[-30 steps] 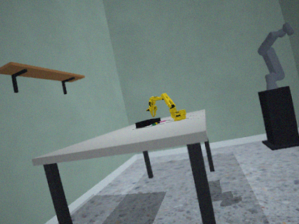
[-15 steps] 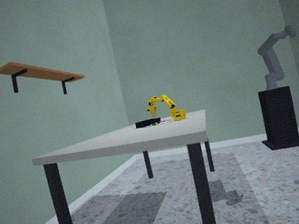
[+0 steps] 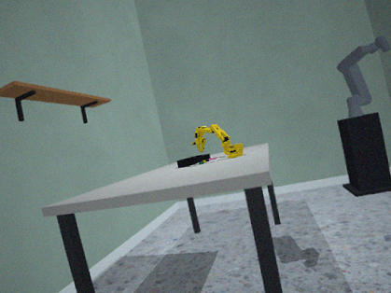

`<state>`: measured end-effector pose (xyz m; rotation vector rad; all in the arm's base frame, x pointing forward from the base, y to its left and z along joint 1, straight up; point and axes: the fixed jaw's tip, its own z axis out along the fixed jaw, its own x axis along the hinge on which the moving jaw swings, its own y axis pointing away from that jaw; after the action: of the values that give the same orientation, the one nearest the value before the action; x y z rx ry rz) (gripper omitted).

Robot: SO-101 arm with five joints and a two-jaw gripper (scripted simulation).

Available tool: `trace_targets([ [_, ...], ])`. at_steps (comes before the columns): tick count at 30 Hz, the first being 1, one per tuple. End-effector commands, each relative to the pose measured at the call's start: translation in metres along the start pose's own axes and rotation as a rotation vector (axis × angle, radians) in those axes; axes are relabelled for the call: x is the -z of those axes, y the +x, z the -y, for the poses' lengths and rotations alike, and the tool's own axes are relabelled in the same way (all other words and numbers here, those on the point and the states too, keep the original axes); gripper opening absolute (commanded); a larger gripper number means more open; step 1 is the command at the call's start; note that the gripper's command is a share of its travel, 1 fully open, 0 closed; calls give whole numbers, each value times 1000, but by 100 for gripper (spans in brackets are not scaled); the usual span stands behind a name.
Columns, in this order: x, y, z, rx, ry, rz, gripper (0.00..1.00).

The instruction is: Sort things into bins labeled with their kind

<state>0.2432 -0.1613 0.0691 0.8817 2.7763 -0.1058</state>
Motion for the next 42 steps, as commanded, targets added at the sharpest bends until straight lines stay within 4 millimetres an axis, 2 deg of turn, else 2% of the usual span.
trace_targets([
  [1,15,-9,4,-1,3,67,0],
  [42,9,-9,4,-1,3,67,0],
])
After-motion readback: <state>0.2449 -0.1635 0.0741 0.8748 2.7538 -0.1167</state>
